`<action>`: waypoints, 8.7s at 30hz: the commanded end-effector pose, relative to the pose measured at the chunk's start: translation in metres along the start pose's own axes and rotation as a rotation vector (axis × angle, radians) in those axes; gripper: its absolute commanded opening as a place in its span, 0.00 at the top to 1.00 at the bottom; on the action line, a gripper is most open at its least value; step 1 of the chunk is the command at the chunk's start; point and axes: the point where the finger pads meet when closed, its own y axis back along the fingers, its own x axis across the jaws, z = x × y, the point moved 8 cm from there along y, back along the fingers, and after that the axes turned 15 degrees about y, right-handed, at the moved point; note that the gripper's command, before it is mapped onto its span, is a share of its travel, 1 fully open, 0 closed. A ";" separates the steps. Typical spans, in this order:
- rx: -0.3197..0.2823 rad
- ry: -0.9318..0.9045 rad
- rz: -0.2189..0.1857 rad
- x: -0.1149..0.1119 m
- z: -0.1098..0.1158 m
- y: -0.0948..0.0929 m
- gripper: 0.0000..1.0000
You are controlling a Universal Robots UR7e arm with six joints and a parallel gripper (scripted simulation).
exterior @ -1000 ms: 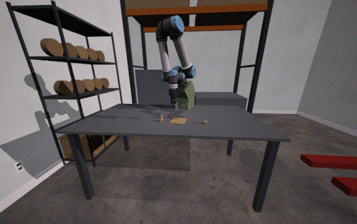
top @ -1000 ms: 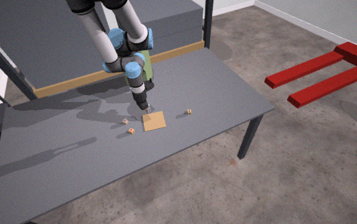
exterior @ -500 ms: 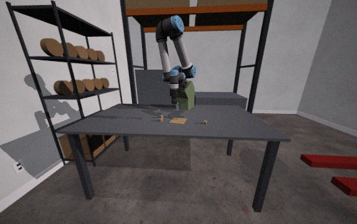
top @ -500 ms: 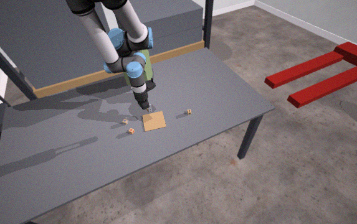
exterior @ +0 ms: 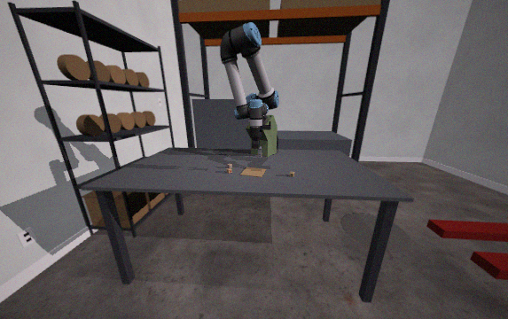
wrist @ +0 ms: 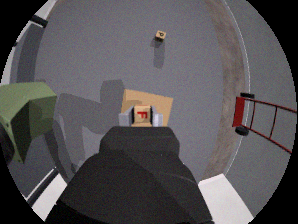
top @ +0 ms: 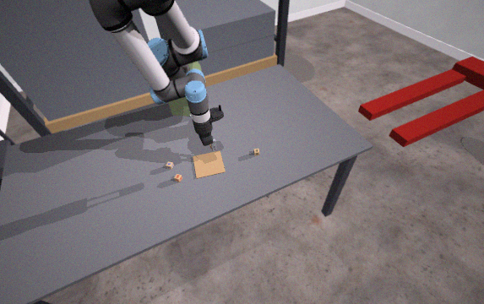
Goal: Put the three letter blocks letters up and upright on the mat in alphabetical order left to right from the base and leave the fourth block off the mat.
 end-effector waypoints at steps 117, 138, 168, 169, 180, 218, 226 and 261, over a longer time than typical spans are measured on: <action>-0.006 -0.023 0.001 0.002 0.000 -0.100 0.51; -0.006 -0.022 0.001 0.002 0.000 -0.100 0.51; -0.006 -0.022 0.001 0.002 0.000 -0.100 0.33; -0.006 -0.022 0.001 0.002 0.000 -0.100 0.33; -0.006 -0.022 0.001 0.002 0.000 -0.100 0.21; -0.004 -0.021 0.000 0.000 -0.002 -0.027 0.21; -0.004 -0.021 0.000 0.000 -0.002 -0.012 0.21; -0.003 -0.028 0.000 0.005 -0.004 -0.011 0.00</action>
